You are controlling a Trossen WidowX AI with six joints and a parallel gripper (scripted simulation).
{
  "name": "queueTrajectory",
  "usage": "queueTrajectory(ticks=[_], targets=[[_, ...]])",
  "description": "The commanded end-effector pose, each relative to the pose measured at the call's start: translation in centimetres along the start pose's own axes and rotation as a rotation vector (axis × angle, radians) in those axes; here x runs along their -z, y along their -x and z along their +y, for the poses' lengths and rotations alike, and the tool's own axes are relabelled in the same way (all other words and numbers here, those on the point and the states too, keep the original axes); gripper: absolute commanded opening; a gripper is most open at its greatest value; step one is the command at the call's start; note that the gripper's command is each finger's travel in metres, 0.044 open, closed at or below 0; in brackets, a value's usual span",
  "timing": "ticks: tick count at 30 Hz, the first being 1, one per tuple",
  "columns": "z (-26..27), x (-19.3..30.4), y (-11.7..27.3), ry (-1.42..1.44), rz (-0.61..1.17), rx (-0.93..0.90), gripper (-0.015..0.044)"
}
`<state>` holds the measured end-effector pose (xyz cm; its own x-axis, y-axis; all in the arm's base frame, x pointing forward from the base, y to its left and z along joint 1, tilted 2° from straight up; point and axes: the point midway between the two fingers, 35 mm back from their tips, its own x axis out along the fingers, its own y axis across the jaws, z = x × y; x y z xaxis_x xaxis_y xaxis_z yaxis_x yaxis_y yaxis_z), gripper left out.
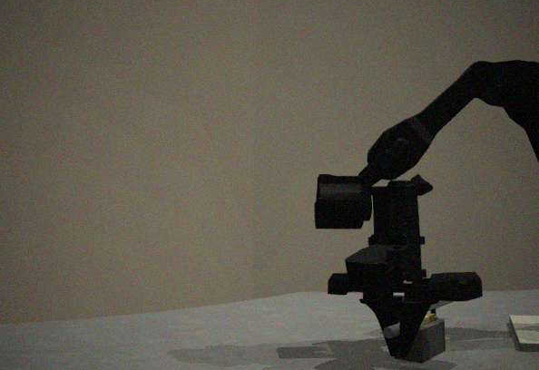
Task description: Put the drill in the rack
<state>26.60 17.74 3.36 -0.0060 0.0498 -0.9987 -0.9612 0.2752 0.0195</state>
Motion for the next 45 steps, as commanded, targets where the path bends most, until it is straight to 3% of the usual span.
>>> queueTrajectory(ticks=[1,27,43,45], targets=[[-0.08,0.67,-0.45,-0.002,0.022,-0.001,0.0],[-0.08,0.67,-0.45,-0.002,0.022,-0.001,0.0],[0.0,0.0,0.0,0.0,0.0,0.0,0.042],[-0.01,-0.01,0.16,0.0,0.002,0.0,0.044]])
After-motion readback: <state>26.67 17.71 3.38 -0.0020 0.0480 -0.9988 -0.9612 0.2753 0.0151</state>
